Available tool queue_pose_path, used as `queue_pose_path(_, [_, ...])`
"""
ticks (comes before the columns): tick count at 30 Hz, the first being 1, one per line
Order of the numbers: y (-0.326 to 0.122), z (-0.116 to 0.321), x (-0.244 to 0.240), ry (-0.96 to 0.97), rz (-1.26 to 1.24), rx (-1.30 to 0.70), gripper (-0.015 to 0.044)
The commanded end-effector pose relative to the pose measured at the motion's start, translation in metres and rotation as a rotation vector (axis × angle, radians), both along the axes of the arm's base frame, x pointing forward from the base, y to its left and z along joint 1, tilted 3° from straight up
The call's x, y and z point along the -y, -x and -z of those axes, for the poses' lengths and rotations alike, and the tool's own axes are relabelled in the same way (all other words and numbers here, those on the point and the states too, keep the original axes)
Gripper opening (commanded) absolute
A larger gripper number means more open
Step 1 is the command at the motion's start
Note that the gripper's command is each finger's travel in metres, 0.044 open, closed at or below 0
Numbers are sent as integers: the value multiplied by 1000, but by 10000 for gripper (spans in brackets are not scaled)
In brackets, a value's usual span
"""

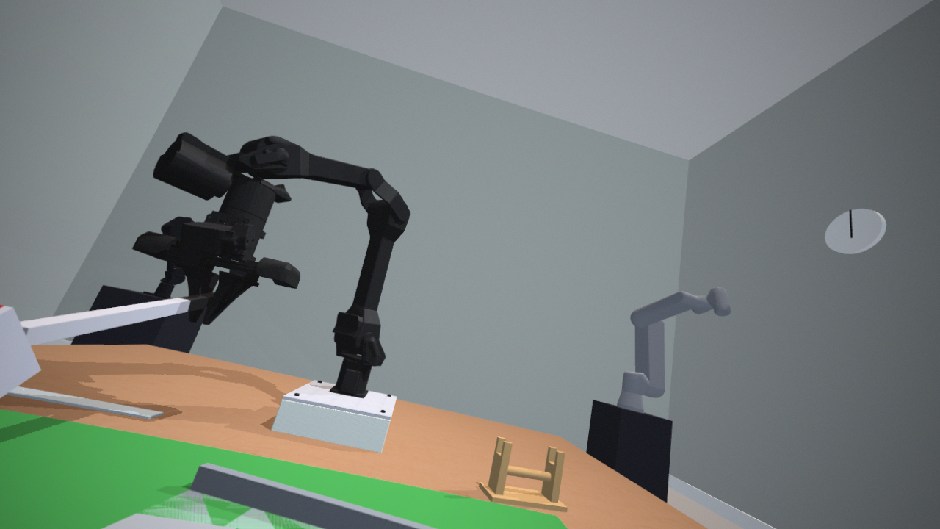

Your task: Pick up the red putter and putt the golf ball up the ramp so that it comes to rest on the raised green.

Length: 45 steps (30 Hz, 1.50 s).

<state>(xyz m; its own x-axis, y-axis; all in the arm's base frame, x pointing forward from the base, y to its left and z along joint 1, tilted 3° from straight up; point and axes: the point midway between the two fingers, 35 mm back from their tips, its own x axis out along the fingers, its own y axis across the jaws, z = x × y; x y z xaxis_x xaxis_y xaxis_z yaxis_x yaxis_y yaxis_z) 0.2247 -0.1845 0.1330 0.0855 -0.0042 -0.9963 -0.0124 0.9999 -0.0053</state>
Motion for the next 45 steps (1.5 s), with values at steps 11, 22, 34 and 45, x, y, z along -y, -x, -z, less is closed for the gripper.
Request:
queue_pose_path(11, [36,-6,43,17,229,-25,0])
queue_pose_path(22, [34,30,44,17,229,-25,0])
queue_pose_path(34, [33,45,45,17,229,-25,0])
queue_pose_path(45, [32,62,45,17,229,-25,0])
